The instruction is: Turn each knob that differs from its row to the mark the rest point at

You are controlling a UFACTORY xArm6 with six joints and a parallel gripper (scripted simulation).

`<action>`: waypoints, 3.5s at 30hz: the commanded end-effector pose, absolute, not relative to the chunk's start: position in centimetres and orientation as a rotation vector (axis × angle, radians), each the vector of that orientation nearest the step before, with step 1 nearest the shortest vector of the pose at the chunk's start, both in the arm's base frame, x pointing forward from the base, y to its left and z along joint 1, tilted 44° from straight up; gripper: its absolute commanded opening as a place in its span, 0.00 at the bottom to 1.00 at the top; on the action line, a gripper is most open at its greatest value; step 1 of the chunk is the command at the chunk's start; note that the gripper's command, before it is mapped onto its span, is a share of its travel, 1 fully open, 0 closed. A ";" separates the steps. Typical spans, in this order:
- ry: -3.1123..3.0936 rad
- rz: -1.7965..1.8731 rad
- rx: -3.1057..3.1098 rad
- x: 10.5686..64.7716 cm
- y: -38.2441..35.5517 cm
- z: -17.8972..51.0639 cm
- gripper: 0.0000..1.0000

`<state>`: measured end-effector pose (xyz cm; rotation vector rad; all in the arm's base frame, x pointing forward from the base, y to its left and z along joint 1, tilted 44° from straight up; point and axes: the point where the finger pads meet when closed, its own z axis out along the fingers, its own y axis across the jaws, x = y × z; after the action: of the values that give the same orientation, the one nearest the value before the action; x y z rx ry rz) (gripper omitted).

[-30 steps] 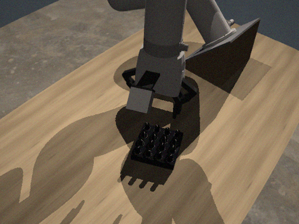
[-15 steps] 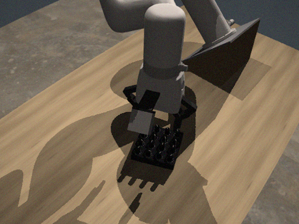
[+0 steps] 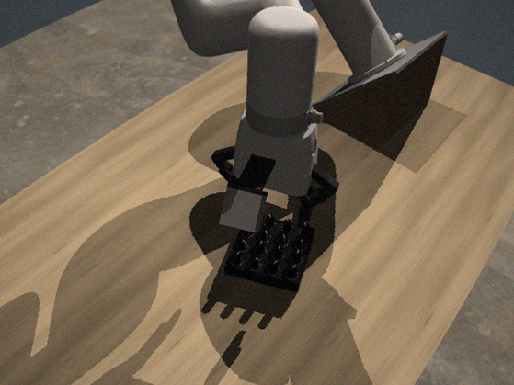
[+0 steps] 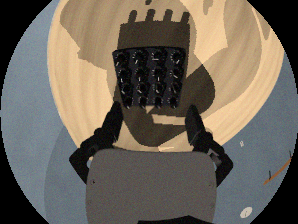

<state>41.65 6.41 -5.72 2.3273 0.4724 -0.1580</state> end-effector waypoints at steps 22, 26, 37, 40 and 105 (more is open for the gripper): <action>0.473 -0.153 2.329 41.8 6.5 -5.6 1.00; 0.473 -0.153 2.329 41.8 6.5 -5.6 1.00; 0.473 -0.153 2.329 41.8 6.5 -5.6 1.00; 0.473 -0.153 2.329 41.8 6.5 -5.6 1.00; 0.473 -0.154 2.329 38.2 5.2 -4.5 1.00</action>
<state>38.71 5.35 -4.81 2.3269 0.4722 -0.1589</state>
